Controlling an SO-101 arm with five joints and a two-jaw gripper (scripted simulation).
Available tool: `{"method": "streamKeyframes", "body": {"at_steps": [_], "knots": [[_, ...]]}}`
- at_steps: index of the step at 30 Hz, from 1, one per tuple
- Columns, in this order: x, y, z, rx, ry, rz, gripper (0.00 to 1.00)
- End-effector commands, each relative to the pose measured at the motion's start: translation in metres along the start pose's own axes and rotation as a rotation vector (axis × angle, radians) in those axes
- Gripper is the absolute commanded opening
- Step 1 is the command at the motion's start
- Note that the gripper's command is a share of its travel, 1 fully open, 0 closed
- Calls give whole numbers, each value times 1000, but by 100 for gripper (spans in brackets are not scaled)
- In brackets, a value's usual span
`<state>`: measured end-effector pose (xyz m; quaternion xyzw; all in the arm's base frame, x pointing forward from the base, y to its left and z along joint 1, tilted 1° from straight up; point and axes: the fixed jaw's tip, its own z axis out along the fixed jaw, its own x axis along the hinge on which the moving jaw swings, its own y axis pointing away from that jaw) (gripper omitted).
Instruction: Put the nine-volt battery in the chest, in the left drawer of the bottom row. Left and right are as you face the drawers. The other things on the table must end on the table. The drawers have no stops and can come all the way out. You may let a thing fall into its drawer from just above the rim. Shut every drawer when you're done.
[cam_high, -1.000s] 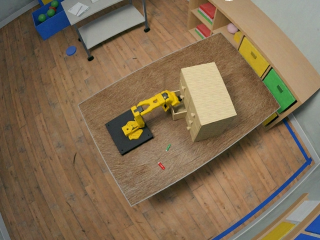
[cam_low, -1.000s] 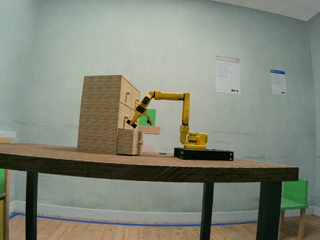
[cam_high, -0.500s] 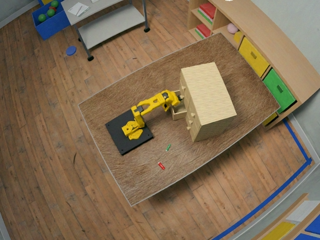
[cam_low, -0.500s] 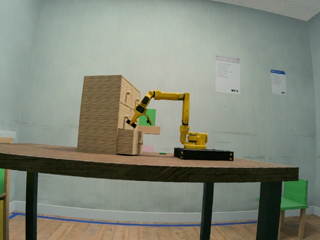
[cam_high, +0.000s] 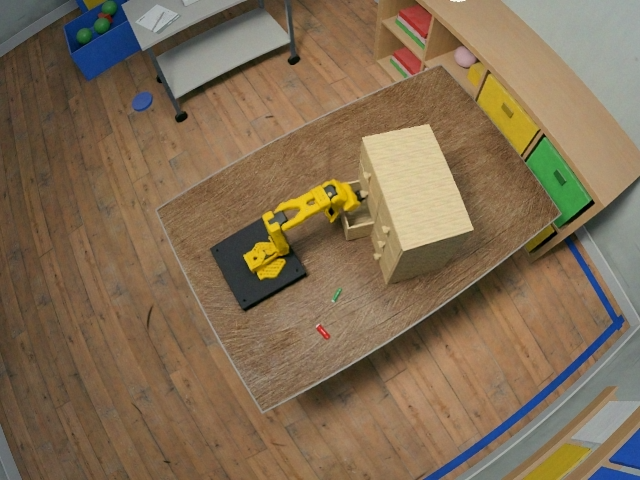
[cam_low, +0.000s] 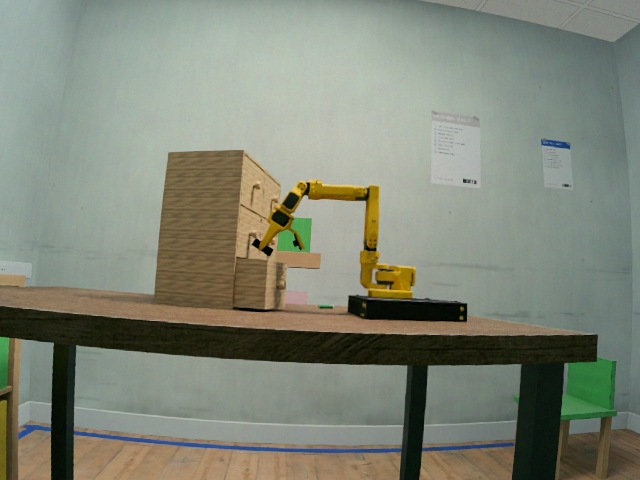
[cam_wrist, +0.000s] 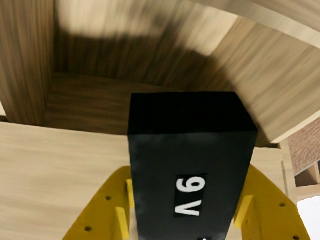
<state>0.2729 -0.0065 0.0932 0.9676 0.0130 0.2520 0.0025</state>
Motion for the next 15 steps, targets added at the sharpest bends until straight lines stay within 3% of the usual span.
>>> {"method": "streamKeyframes", "body": {"at_steps": [1,7,15], "knots": [[2,-2,-1,4,6,-1,0],[-6,-1,15,3,6,2,0],[-6,-1,15,3,6,2,0]]}}
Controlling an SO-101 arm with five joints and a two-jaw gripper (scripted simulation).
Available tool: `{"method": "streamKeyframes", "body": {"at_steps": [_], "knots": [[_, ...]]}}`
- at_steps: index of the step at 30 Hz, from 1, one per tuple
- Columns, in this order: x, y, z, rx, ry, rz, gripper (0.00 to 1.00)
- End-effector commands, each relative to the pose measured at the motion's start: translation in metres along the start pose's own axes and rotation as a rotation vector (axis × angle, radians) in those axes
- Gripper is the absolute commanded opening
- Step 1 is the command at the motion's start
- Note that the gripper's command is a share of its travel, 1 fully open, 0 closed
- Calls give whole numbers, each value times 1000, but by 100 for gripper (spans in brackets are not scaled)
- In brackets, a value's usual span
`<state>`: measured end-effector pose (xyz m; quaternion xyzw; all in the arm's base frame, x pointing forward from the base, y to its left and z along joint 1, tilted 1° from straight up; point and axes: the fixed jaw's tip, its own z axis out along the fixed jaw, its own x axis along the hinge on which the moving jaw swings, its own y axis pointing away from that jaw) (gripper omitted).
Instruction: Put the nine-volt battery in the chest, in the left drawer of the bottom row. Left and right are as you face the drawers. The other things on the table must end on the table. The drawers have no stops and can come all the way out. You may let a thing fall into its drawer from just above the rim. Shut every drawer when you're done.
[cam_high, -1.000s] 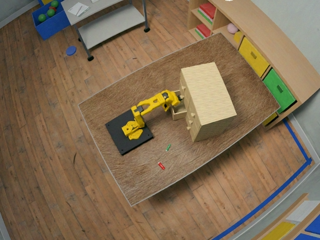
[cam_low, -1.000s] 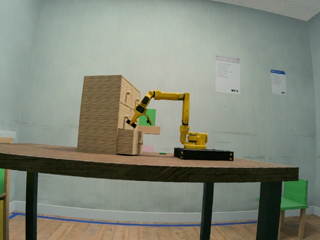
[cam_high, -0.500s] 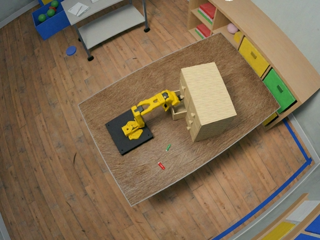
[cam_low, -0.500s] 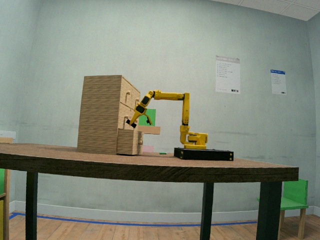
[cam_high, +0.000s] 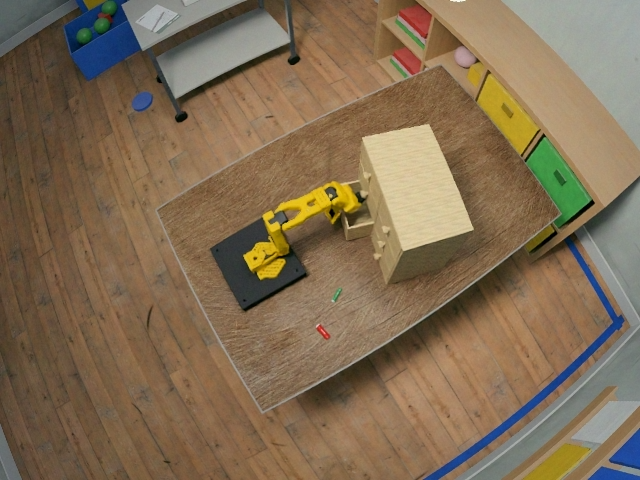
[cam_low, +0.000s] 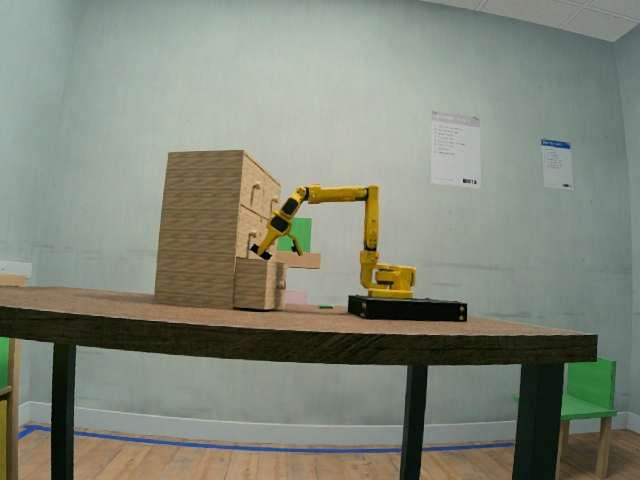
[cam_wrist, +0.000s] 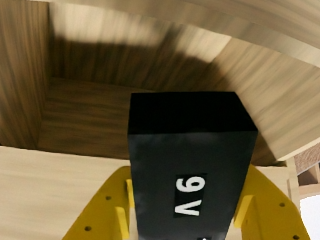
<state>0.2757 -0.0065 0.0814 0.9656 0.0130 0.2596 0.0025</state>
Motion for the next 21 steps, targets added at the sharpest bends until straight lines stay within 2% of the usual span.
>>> {"method": "streamKeyframes", "body": {"at_steps": [1,3,7,21], "knots": [[-3,-1,3,3,-10,2,0],[-3,-1,3,3,-10,2,0],[-10,-1,13,2,-10,4,0],[-12,-1,15,2,-10,4,0]]}}
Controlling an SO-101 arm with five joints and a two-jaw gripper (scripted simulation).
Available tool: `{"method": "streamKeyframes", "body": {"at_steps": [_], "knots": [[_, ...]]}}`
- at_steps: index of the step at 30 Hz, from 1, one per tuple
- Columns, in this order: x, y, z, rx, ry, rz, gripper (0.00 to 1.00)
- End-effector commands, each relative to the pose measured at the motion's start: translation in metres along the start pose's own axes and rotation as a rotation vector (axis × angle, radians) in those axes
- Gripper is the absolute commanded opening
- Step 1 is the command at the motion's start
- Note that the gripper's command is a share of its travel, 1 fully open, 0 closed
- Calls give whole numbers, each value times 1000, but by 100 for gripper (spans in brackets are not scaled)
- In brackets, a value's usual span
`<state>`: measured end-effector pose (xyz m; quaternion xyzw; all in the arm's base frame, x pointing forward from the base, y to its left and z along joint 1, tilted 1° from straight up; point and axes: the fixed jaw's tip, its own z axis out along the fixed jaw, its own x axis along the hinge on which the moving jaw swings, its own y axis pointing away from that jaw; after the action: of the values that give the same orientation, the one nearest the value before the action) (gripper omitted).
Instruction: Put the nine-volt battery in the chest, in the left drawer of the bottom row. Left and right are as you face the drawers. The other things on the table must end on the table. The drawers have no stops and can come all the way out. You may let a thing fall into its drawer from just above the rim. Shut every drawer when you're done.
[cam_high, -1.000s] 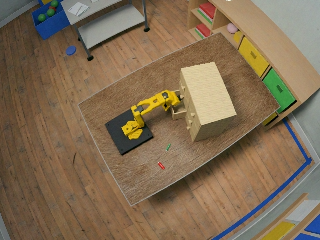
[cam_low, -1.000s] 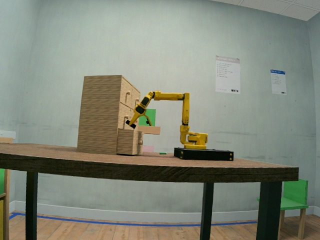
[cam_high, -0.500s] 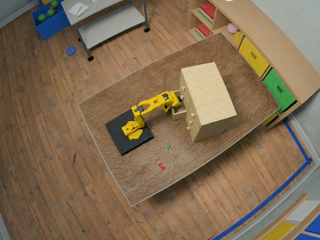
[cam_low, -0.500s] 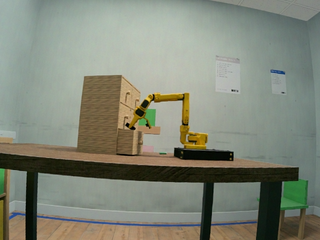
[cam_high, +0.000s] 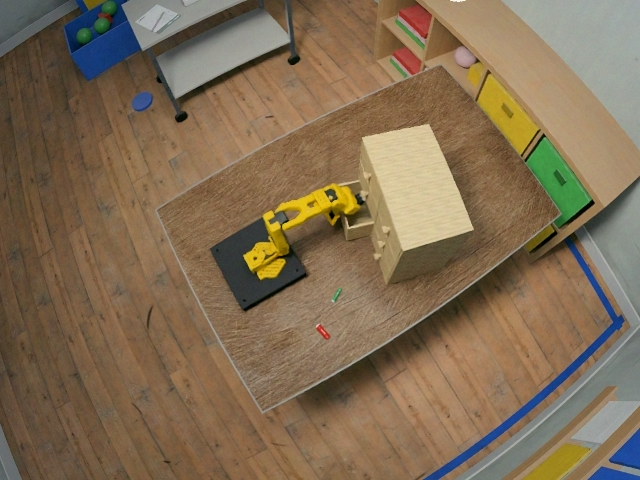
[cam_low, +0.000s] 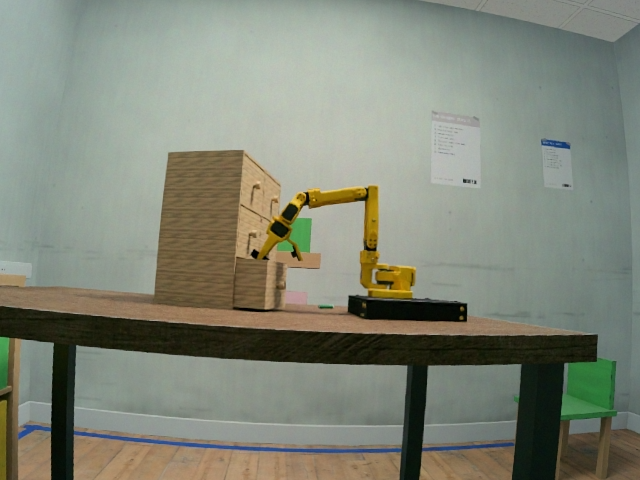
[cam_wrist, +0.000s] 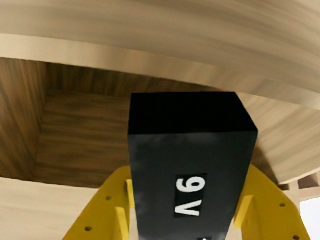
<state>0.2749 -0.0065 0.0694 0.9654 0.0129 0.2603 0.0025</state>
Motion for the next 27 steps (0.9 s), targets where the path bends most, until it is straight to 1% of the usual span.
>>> {"method": "streamKeyframes", "body": {"at_steps": [1,27], "knots": [[-7,-1,7,2,-11,5,0],[-10,-1,10,2,-11,4,0]]}}
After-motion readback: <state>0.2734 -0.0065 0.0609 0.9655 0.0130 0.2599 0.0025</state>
